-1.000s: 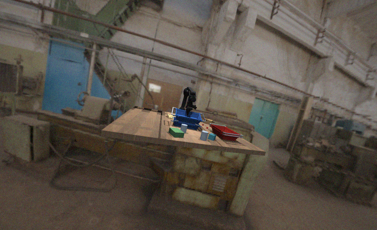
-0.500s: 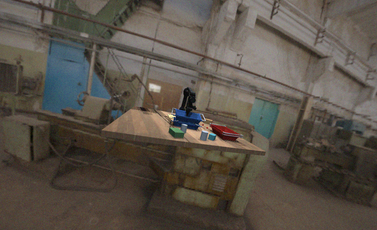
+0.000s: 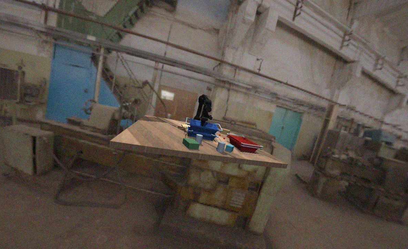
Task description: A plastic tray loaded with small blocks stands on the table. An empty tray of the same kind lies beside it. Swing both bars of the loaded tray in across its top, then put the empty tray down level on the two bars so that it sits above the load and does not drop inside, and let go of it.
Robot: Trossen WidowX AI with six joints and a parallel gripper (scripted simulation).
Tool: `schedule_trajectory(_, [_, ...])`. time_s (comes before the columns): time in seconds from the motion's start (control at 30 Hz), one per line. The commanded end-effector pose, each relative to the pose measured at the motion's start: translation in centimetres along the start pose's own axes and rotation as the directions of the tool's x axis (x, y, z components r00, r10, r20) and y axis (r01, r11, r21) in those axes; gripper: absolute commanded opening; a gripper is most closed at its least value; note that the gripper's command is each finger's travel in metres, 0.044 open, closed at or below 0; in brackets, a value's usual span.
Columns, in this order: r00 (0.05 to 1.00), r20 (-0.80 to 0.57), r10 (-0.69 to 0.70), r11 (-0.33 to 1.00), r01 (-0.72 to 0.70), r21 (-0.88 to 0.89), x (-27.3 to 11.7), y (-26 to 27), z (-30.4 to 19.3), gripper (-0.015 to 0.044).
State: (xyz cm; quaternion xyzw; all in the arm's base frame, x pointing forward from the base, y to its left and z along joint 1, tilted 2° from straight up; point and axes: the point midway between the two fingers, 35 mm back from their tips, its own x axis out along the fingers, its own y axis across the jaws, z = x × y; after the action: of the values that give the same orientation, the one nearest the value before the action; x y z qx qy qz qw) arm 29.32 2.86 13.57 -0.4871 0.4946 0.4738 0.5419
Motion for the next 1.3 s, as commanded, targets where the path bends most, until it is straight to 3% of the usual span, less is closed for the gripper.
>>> schedule_trajectory(0.0, [1.000,-0.003,0.017,1.000,-0.017,0.005,0.7,0.5,-0.2,0.0000])
schedule_trajectory(1.27, [1.000,-0.004,0.017,1.000,-0.017,0.005,1.9,0.8,-0.4,0.0000])
